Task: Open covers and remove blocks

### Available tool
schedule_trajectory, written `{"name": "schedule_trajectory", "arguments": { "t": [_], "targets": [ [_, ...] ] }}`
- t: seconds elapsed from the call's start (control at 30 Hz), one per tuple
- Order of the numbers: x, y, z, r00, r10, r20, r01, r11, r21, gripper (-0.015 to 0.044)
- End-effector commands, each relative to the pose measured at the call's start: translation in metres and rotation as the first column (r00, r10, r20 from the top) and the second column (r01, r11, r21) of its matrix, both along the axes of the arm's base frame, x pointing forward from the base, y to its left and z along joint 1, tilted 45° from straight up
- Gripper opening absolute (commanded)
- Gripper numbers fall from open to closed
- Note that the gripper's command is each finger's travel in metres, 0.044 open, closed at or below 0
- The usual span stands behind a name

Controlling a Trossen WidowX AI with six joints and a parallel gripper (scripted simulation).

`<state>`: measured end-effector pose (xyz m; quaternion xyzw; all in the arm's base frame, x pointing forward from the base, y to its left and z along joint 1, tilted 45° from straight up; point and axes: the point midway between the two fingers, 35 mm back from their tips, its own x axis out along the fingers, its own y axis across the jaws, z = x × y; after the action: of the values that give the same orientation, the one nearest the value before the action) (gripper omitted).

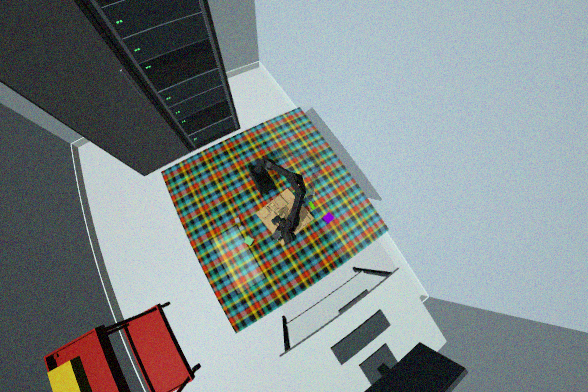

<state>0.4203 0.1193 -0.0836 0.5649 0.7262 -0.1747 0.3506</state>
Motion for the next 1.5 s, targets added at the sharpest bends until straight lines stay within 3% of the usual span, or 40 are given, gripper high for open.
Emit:
{"name": "schedule_trajectory", "arguments": {
  "t": [0.0,0.97,1.47],
  "targets": [
    [0.004,0.006,0.005,1.0,0.002,0.002,-0.002,1.0,0.004,0.0],
    [0.014,0.028,0.025,1.0,0.002,0.003,-0.002,1.0,0.006,0.0],
    [0.017,0.017,0.036,1.0,0.001,0.003,-0.002,1.0,0.004,0.0]
  ]
}}
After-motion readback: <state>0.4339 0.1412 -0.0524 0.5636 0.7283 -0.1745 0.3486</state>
